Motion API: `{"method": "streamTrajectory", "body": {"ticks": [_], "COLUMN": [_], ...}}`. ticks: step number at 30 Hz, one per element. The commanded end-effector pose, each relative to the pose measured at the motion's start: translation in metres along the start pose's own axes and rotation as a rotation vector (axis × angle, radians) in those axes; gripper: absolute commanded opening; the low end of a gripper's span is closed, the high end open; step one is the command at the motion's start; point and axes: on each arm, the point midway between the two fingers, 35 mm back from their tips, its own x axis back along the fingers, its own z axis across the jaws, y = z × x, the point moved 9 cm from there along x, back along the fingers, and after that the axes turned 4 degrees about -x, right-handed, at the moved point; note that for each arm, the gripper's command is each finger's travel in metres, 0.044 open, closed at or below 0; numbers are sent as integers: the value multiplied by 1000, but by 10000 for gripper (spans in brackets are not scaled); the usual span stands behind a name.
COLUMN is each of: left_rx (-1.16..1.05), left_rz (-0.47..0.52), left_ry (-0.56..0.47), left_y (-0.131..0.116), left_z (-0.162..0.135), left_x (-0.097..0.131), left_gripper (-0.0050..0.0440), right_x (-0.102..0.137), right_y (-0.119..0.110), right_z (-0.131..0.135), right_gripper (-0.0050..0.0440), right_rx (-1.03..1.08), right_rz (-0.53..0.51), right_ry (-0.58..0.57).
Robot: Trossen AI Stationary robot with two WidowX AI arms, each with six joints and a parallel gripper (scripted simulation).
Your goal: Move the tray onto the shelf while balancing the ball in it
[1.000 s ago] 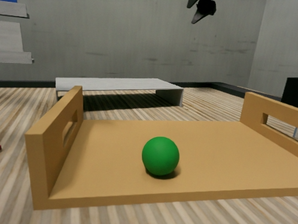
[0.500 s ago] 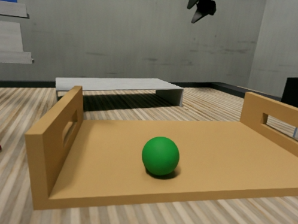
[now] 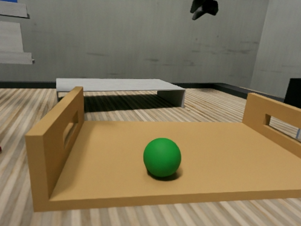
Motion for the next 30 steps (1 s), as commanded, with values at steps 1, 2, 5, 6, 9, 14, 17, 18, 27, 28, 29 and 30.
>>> {"method": "streamTrajectory", "body": {"ticks": [1, 2, 5, 6, 9, 14, 17, 18, 27, 28, 29, 30], "left_rx": [-29, -28, -27, -26, -24, -23, -20, -20, -2, 0, 2, 2], "left_rz": [0, 3, 15, 20, 38, 60, 84, 96, 212, 227, 243, 243], "left_ry": [14, 16, 26, 31, 46, 64, 80, 87, 164, 173, 182, 182], "left_y": [7, 7, 5, 5, 3, 1, -1, -2, -15, -17, -19, -19], "left_z": [1, 2, 4, 5, 8, 11, 15, 16, 34, 36, 38, 38], "left_x": [3, 3, 4, 4, 5, 7, 8, 8, 17, 18, 19, 19], "left_gripper": [166, 166, 166, 166, 166, 166, 166, 166, 166, 166, 166, 166], "right_x": [3, 2, -5, -7, -13, -19, -27, -31, -64, -68, -72, -72], "right_y": [2, 2, 0, 0, 0, 1, -1, -1, -10, -12, -14, -14], "right_z": [5, 6, 10, 12, 19, 29, 38, 42, 86, 92, 98, 98], "right_gripper": [166, 166, 166, 166, 166, 166, 166, 166, 166, 166, 166, 166], "right_rx": [27, 31, 51, 60, 93, 135, 175, 193, 389, 416, 442, 442], "right_rz": [-15, -11, 9, 13, 30, 46, 67, 77, 166, 177, 188, 188], "right_ry": [2, 0, 2, 2, 4, 4, 6, 5, 10, 10, 11, 11]}}
